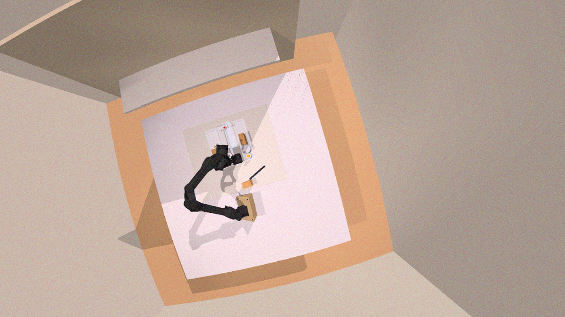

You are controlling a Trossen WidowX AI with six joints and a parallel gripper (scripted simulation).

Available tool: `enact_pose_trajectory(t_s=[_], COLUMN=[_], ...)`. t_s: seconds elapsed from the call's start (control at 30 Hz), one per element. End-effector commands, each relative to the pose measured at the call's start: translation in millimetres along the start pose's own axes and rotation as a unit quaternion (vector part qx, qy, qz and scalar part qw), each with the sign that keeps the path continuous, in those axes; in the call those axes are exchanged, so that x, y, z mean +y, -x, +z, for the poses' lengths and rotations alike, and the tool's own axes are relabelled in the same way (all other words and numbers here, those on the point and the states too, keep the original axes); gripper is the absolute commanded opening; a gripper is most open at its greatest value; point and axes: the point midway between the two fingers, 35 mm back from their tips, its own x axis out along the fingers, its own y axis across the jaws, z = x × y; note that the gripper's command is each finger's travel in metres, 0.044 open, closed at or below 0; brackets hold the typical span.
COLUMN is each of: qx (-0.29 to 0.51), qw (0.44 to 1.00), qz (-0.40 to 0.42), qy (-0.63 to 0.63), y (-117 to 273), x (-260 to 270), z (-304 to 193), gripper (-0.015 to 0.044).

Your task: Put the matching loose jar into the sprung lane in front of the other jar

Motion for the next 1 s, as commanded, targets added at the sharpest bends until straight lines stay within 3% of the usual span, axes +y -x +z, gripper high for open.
enact_pose_trajectory(t_s=[0.0, 0.73, 0.97], qx=[-0.005, -0.005, -0.005], qw=[1.0, 1.0, 1.0], qz=[0.004, 0.004, 0.004], qy=[0.003, 0.003, 0.003], y=[-0.2, -0.1, -0.3], x=[1.6, -0.2, -0.4], z=[1.6, -2.9, -2.6], gripper=[0.0, 0.0, 0.0184])
